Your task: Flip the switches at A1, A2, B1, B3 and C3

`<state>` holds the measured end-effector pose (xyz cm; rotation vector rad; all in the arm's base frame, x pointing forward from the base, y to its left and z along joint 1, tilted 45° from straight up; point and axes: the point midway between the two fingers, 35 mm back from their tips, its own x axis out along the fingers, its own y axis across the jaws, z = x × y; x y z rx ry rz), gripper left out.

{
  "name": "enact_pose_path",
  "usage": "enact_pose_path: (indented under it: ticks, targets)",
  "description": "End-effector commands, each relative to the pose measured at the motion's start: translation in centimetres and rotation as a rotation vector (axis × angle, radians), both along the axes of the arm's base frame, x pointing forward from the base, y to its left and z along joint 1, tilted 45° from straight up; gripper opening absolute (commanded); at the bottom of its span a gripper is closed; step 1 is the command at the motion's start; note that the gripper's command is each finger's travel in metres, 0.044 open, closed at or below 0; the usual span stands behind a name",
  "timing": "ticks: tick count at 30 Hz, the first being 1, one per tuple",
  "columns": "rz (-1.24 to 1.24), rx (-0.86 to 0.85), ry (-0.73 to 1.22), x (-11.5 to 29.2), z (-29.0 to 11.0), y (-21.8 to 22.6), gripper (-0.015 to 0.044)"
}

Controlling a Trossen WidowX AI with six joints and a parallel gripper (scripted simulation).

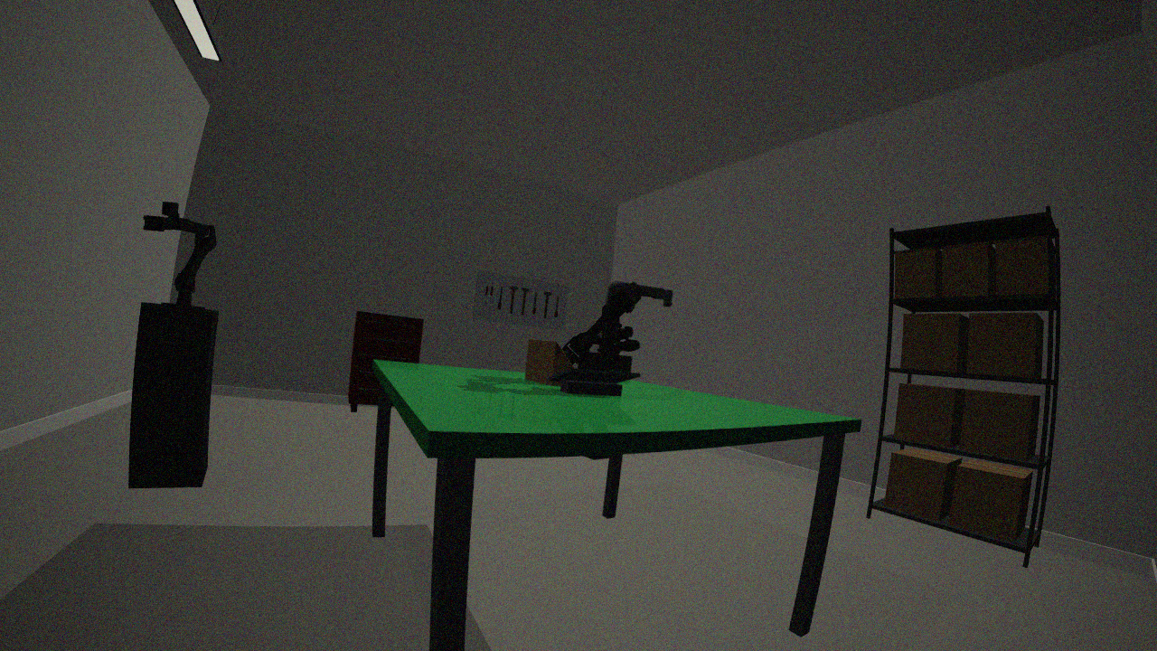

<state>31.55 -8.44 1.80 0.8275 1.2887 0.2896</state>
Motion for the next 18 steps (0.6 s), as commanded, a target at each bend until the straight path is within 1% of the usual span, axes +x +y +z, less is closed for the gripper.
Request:
enact_pose_path:
  ticks: [1, 18]
  targets:
    - [-0.004, 0.004, 0.0, 0.06, -0.06, 0.07, 0.0]
    - [-0.004, 0.005, 0.0, 0.13, -0.22, 0.21, 0.0]
